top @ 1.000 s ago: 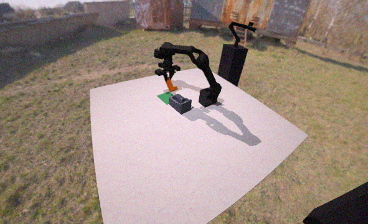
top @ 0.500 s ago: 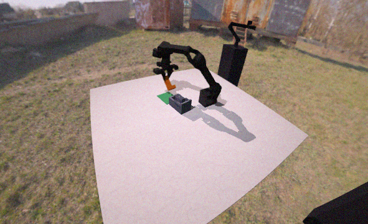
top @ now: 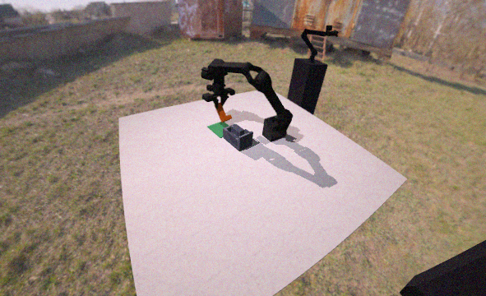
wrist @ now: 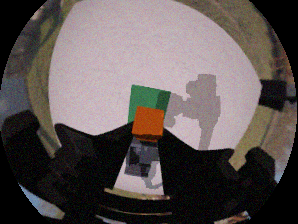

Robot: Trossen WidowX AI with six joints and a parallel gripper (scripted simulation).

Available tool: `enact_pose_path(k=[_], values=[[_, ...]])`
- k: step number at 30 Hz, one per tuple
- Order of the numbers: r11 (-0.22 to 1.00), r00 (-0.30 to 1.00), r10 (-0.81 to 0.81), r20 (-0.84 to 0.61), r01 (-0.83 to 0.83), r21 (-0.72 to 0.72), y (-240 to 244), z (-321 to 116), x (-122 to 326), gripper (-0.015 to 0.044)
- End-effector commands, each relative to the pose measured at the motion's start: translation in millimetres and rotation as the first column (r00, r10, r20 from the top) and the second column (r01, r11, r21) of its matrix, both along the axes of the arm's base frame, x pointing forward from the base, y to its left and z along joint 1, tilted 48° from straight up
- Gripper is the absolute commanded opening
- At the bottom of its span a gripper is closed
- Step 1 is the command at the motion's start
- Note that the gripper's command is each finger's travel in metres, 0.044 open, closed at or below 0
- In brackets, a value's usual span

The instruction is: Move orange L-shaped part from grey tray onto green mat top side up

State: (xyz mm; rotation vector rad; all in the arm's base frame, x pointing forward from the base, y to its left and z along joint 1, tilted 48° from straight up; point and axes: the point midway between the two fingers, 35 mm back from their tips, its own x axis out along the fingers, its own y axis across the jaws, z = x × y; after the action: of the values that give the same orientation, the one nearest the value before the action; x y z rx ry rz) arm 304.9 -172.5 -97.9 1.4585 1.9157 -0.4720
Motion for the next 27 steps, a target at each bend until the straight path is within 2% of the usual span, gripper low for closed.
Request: enact_pose_path(k=[1, 27], values=[[1.000, 1.000, -0.005, -0.007, 0.005, 0.005, 8, -6, -2, 0.0000], [1.000, 1.000, -0.005, -0.007, 0.005, 0.007, 37, -34, -8, 0.0000]])
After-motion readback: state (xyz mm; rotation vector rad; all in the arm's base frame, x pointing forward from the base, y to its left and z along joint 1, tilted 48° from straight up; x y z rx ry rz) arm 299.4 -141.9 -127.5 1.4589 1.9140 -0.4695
